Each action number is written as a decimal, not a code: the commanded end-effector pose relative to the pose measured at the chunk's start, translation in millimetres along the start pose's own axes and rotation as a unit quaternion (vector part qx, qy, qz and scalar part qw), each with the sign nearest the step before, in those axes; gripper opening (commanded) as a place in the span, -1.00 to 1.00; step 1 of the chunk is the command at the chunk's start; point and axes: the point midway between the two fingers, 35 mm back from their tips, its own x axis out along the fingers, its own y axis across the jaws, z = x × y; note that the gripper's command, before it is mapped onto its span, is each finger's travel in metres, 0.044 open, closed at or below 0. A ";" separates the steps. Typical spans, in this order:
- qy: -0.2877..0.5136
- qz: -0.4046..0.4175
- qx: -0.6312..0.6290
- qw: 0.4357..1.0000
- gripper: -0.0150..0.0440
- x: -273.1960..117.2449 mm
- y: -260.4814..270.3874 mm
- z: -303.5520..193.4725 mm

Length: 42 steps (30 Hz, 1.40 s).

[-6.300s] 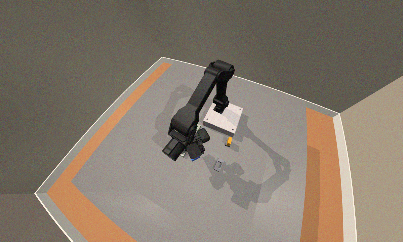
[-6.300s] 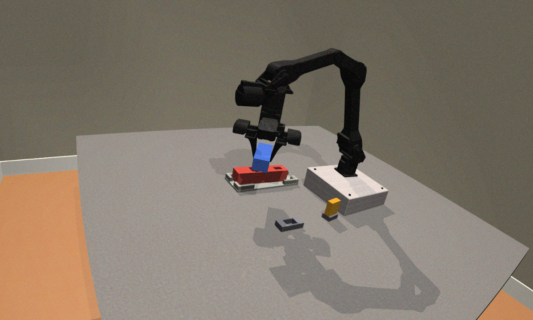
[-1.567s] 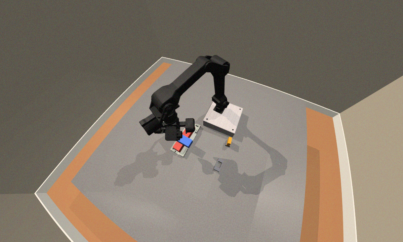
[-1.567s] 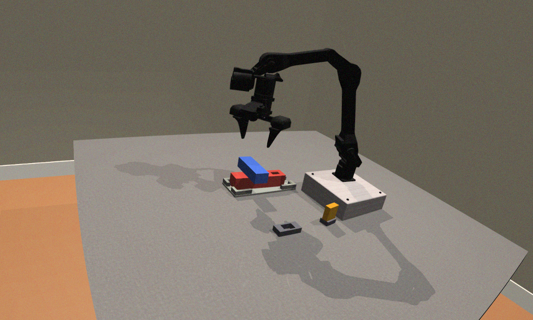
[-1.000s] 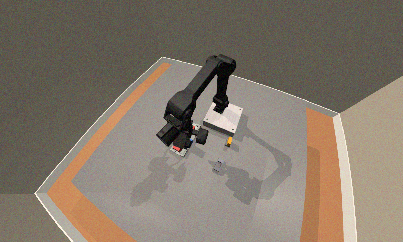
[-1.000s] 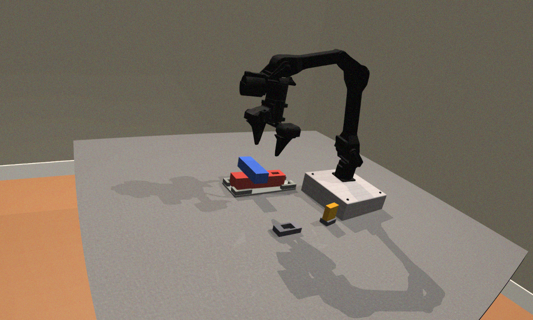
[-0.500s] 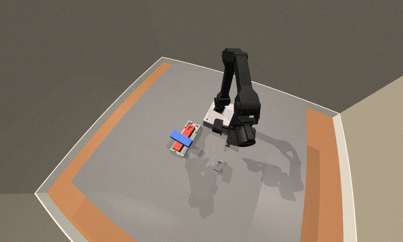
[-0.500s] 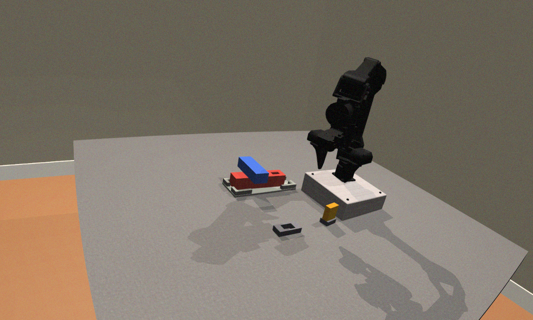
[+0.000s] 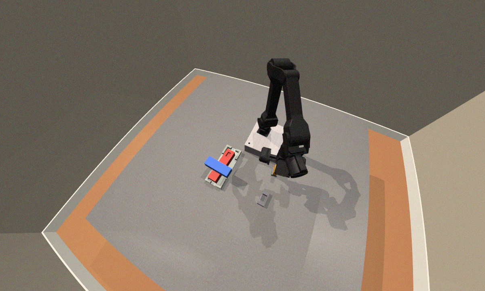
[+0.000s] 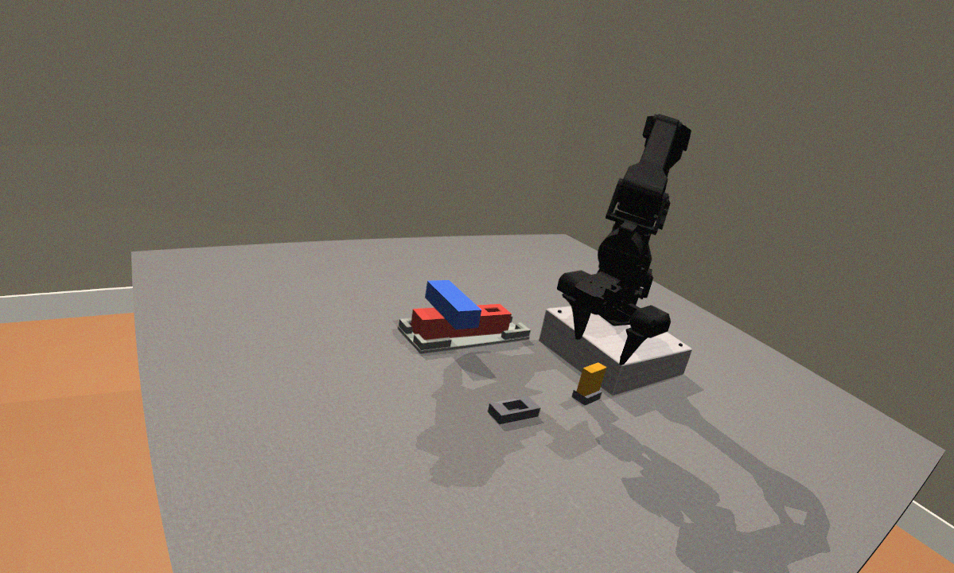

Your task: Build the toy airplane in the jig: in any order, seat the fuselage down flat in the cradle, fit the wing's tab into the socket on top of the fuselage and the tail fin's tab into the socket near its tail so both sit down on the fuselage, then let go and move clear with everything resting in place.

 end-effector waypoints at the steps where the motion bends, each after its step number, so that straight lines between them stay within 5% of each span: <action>1: 0.001 0.000 0.002 1.000 1.00 13.3 0.1 -0.6; 42: 0.001 0.000 0.002 1.000 0.91 68.4 -0.1 -1.2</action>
